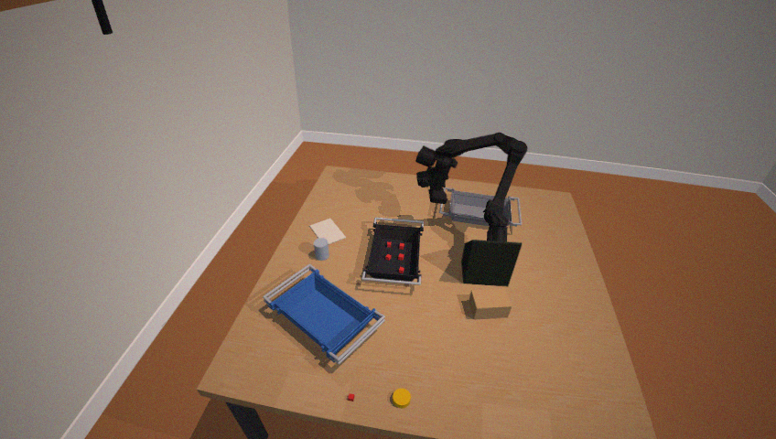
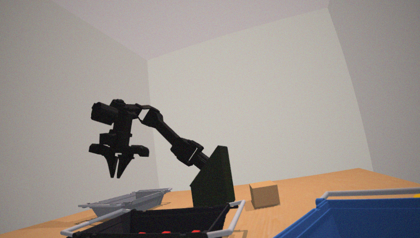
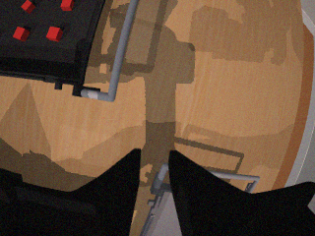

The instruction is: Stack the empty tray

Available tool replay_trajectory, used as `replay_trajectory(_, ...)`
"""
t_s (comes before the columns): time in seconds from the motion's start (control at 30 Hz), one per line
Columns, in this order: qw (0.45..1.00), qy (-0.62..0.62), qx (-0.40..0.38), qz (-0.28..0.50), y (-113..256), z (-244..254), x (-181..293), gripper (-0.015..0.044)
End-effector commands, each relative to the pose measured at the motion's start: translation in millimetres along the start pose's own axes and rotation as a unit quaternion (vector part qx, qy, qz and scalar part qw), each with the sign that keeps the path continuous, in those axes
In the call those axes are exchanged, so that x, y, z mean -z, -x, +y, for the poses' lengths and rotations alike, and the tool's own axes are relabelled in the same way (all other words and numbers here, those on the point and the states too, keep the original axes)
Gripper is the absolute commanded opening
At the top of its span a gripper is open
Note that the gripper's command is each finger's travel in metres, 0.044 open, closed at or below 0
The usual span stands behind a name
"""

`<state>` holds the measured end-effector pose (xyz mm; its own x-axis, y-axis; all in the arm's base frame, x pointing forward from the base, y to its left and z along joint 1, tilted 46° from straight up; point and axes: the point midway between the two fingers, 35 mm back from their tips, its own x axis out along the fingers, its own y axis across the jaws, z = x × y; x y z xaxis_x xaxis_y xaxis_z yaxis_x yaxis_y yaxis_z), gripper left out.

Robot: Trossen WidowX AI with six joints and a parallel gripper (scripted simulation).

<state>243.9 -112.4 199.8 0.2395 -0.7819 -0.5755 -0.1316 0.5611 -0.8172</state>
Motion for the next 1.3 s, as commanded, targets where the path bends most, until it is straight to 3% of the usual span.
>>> replay_trajectory(0.0,0.919,-0.394,-0.016,0.024,-14.0,1.0,-39.2,0.0087)
replay_trajectory(0.27,0.789,-0.613,-0.012,0.044,-23.4,1.9,-59.2,0.0087)
replay_trajectory(0.57,0.582,-0.811,0.004,0.064,-35.7,5.0,-80.4,0.0087)
replay_trajectory(0.93,0.266,-0.960,0.035,0.081,-53.2,13.0,-104.2,0.0087)
replay_trajectory(1.27,-0.050,-0.993,0.074,0.076,-69.1,19.8,-122.5,0.0087)
